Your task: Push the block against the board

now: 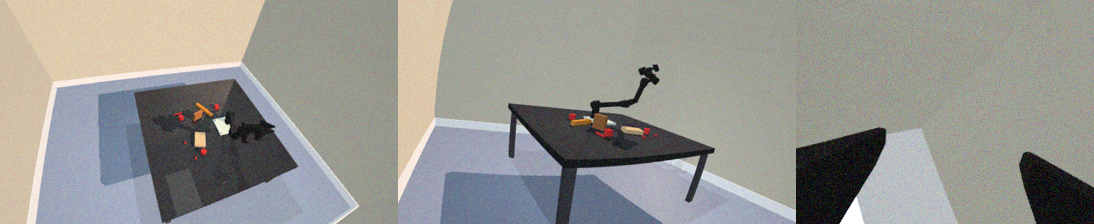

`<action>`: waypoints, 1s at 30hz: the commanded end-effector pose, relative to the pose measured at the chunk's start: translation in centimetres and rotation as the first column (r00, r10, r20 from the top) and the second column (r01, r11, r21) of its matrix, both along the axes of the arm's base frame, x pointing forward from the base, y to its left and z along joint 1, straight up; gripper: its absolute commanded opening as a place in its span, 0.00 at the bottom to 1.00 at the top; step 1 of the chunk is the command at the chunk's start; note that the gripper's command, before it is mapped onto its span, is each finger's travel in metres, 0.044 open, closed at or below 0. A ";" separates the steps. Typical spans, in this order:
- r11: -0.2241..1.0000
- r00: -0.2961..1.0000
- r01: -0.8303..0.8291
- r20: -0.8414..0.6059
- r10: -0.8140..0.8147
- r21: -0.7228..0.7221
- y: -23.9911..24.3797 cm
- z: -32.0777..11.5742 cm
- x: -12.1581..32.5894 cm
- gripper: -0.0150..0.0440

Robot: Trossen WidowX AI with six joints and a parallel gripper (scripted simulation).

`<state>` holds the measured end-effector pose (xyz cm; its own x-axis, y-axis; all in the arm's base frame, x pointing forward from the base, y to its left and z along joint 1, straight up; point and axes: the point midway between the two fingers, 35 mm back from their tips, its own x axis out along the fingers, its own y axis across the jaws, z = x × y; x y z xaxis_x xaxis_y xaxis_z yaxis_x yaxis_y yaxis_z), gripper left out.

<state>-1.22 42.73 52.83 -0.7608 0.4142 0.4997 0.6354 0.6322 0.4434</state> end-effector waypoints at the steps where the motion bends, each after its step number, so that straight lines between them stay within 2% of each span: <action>1: 1.000 1.000 0.000 0.000 0.000 0.000 0.0 0.0 0.0 0.89; 8: 0.996 0.997 0.067 -0.039 -0.065 0.064 -0.2 0.8 1.1 0.58; 15: 0.975 0.998 0.023 -0.063 -0.009 0.222 -5.1 4.7 -2.0 0.26; 30: 0.858 0.982 -0.014 -0.156 0.109 0.514 -14.9 10.5 -5.3 0.25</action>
<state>-5.88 30.34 61.96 -0.6855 0.0980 0.7215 0.6832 0.4292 0.5908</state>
